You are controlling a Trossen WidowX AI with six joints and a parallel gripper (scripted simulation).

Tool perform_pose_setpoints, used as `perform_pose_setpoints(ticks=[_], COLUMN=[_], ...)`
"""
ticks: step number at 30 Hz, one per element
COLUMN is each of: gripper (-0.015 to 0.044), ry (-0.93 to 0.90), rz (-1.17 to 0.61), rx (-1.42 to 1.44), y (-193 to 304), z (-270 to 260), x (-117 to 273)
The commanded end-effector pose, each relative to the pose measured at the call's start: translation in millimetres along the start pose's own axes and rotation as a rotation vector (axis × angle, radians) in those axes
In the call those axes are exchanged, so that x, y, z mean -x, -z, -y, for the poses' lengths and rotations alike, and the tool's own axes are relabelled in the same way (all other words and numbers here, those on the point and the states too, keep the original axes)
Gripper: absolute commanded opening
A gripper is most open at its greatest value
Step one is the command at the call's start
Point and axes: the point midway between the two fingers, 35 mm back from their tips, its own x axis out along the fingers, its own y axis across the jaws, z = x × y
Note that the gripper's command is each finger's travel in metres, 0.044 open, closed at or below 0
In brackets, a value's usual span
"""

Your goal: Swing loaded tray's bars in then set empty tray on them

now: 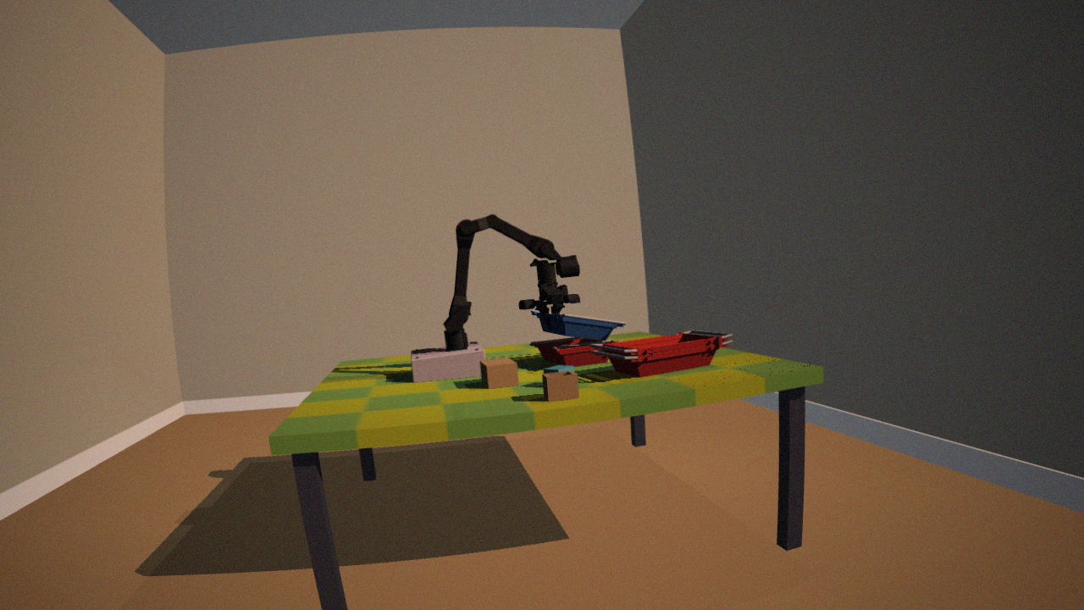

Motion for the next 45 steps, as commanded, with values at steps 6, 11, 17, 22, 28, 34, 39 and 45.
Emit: perform_pose_setpoints(ticks=[6,11,17,22,28,34,39,45], gripper=[0.0000,0.0000,0.0000,0.0000,0.0000,0.0000,0.0000,0.0000], ry=[0.024,0.024,0.024,0.001,0.015,0.024,0.024,0.024], rz=[0.001,0.001,0.001,0.000,0.001,0.001,0.001,0.001], rx=[0.001,0.001,0.001,0.000,0.001,0.001,0.001,0.001], y=[-0.2,-0.2,-0.2,0.0,-0.2,-0.3,-0.3,-0.3], z=[6.2,6.2,6.2,0.3,5.8,9.6,9.6,9.6], x=[-4.4,-4.4,-4.4,-0.4,-7.9,-12.9,-12.9,-12.9])
